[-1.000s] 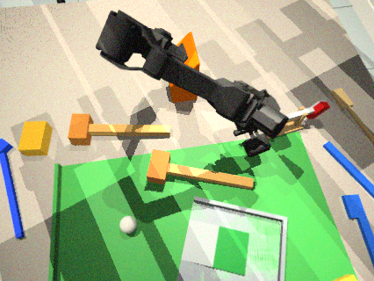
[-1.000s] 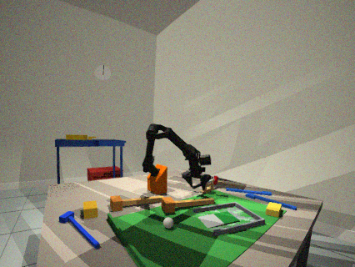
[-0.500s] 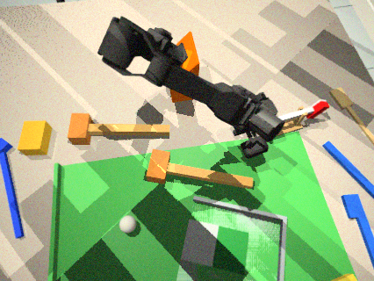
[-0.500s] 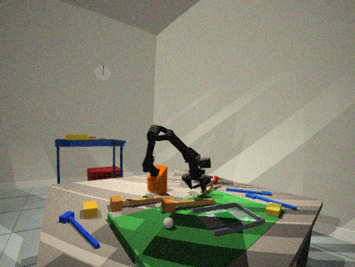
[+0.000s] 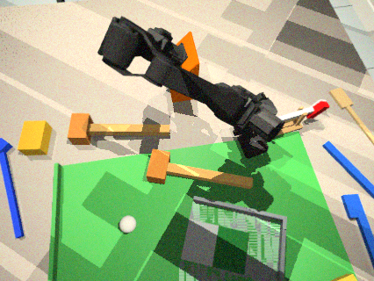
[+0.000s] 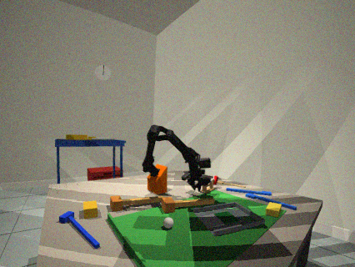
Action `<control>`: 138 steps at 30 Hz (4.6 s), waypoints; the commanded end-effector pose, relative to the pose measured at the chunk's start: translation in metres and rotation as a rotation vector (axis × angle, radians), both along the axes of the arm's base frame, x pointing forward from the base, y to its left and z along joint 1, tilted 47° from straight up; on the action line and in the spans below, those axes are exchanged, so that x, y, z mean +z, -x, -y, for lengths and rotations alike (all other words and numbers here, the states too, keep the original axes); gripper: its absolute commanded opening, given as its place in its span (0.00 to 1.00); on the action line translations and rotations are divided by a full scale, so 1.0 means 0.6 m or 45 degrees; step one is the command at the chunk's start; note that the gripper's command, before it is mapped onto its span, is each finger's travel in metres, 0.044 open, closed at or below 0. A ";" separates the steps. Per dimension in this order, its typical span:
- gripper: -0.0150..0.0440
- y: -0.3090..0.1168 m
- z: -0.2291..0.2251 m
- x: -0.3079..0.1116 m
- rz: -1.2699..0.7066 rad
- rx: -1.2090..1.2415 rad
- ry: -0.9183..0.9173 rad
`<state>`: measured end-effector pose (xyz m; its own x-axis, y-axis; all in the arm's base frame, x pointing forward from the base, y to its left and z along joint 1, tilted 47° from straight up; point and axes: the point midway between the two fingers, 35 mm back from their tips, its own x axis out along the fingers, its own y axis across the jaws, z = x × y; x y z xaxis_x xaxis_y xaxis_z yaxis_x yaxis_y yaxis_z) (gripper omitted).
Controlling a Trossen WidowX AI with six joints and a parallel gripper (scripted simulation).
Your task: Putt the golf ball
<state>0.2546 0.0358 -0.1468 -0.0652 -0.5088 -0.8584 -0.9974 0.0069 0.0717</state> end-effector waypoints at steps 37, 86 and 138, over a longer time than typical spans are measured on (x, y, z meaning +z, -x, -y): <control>0.25 -0.024 -0.077 0.155 0.160 -0.231 0.052; 0.25 0.071 0.225 0.515 1.690 -2.086 0.379; 0.25 0.077 0.308 0.441 1.693 -2.093 0.377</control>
<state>0.2085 -0.1488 0.1169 -0.0556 -0.7292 -0.6820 0.4826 0.5784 -0.6577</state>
